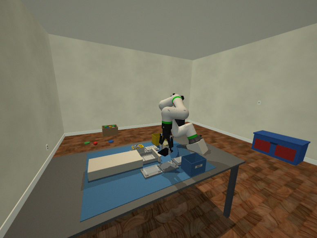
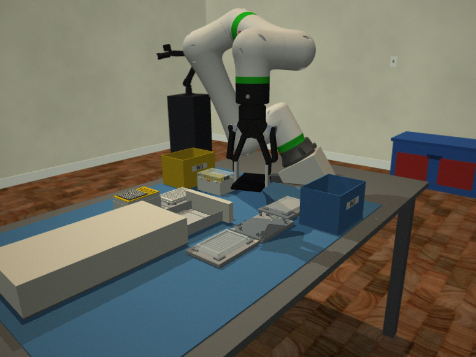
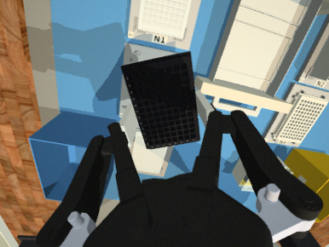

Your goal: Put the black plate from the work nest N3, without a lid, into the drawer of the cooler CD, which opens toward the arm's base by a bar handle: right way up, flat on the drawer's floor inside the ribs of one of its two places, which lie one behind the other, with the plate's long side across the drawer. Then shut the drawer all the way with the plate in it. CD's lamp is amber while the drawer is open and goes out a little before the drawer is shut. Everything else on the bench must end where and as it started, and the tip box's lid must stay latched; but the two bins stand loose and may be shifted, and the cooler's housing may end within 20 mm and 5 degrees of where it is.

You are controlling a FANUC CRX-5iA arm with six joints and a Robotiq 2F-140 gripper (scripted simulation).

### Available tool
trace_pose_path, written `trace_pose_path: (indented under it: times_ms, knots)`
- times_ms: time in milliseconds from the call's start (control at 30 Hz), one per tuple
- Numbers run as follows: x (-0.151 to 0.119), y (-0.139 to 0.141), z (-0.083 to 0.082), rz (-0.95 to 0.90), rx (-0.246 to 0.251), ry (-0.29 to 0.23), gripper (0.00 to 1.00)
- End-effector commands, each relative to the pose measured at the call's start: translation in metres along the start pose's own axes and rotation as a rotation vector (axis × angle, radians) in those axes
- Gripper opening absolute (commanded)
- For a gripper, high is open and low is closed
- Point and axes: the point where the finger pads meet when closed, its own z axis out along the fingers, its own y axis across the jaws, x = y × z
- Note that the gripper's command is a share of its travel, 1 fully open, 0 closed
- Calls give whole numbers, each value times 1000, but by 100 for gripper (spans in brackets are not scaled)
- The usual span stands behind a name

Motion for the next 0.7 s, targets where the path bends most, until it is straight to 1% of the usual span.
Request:
trace_pose_path:
  times_ms: [0, 433, 500, 667]
  knots:
    - [2, 10, 0, -139, 10, -6, 0]
    - [7, 44, 0, -573, 11, -4, 0]
    - [7, 44, 0, -573, 11, -4, 0]
    - [9, 58, 0, -739, 12, -3, 0]
